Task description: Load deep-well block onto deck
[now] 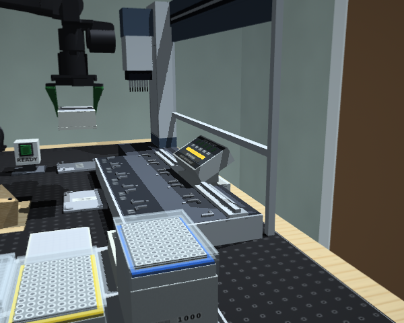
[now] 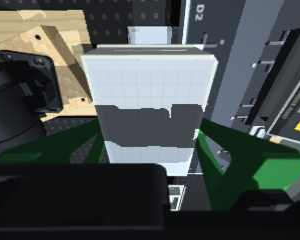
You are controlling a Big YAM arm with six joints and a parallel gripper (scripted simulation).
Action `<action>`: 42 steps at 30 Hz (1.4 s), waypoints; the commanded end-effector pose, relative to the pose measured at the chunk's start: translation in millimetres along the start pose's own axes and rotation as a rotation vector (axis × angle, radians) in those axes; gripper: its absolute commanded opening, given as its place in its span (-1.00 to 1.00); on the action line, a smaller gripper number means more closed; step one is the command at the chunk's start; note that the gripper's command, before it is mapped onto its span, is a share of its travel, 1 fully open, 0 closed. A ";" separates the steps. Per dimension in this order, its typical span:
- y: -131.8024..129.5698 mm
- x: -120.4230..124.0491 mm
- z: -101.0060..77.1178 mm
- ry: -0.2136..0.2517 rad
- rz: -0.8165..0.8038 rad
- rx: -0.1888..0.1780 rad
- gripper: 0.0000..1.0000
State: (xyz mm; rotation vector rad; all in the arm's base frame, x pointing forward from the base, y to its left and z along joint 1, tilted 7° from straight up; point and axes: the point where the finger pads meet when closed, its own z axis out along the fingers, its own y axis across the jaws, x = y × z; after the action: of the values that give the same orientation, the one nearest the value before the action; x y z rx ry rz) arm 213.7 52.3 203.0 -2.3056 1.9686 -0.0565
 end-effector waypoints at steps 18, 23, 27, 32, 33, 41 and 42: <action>-26.8 -5.1 -28.3 -0.007 0.004 0.084 -1.00; -27.3 -6.1 -28.6 -0.008 0.001 0.085 -1.00; -27.0 -5.7 -28.8 -0.007 0.003 0.084 -1.00; -28.2 -6.4 -28.3 -0.007 0.001 0.084 -1.00; -28.4 -6.4 -28.3 -0.007 0.001 0.084 -1.00; -29.1 -6.4 -28.4 -0.007 0.002 0.084 -1.00; -29.1 -6.4 -28.4 -0.007 0.002 0.084 -1.00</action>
State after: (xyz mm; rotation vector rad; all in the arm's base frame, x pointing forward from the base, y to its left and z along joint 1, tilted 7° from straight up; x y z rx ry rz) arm 215.6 53.2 201.1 -2.3055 1.9745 -0.0516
